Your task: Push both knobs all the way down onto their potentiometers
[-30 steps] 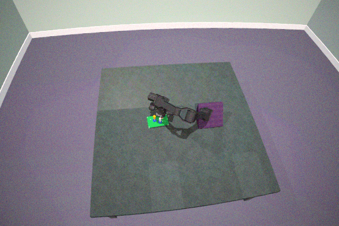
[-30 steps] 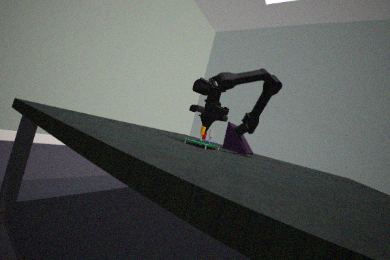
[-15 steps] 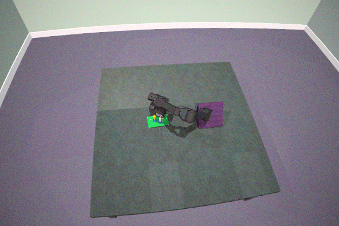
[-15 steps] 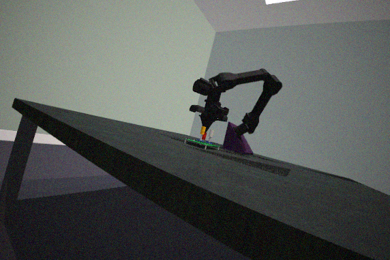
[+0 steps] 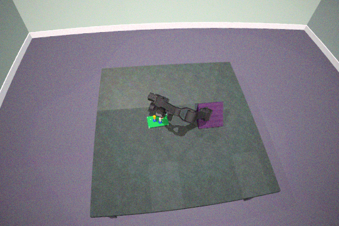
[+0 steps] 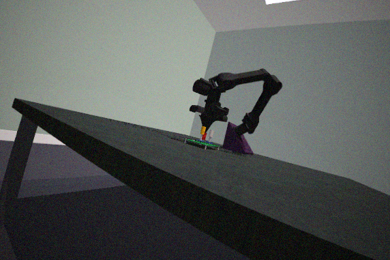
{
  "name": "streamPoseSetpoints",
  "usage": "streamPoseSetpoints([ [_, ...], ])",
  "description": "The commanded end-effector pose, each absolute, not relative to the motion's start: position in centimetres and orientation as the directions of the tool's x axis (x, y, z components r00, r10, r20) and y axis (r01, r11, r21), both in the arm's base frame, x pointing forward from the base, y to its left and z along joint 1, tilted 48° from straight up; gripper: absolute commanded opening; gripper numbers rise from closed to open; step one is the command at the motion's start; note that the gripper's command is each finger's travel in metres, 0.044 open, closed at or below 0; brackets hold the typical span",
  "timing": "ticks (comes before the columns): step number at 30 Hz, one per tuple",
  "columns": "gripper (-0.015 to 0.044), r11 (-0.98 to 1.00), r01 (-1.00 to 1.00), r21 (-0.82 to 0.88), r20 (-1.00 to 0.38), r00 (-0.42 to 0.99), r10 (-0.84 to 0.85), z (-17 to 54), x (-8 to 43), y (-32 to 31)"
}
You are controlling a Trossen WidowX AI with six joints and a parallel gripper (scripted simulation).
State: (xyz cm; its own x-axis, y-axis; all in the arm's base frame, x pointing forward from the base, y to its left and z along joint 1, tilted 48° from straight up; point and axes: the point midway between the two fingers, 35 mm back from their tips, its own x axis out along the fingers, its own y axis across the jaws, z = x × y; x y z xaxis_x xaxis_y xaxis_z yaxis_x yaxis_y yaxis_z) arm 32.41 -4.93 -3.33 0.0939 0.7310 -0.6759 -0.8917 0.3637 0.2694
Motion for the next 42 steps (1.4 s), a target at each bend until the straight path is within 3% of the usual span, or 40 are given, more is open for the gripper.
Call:
streamPoseSetpoints([
  [1, 0.0000, 0.360, -0.893, 0.272, -0.671, 0.092, 0.736, -3.5, 32.4, -4.6],
  [35, 0.0000, 0.360, -0.892, 0.272, -0.672, 0.092, 0.735, -2.2, 32.3, -6.0],
  [42, 0.0184, 0.360, -0.889, 0.283, -0.665, 0.088, 0.741, -2.6, 32.1, -5.6],
])
